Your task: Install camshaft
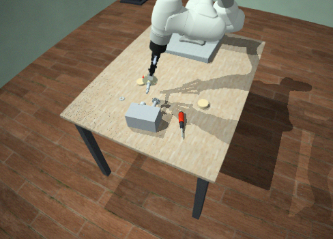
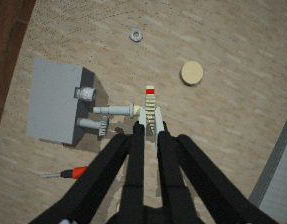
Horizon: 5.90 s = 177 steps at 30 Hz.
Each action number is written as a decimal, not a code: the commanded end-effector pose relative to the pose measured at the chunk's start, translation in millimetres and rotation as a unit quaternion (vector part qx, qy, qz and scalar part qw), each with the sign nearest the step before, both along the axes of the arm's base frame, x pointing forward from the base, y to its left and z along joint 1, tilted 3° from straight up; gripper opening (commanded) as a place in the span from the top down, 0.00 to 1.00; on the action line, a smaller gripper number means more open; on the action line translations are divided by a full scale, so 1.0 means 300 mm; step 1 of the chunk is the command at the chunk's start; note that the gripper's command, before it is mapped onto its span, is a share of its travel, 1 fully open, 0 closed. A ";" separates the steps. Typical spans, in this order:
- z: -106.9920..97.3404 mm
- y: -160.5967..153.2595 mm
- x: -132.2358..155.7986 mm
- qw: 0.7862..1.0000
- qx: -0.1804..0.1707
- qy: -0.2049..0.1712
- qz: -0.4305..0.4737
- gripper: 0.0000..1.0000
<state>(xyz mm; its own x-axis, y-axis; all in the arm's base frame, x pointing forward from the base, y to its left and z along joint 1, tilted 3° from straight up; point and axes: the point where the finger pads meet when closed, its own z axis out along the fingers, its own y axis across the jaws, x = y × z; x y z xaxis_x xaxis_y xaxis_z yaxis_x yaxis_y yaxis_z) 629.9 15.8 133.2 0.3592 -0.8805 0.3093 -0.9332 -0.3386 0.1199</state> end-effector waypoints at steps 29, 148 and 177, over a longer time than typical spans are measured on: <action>-0.151 -0.010 -0.001 0.995 -0.024 -0.055 -0.083 0.95; -0.217 -0.006 0.040 0.995 -0.025 -0.055 -0.083 0.95; -0.217 -0.005 0.043 0.995 -0.025 -0.055 -0.083 0.95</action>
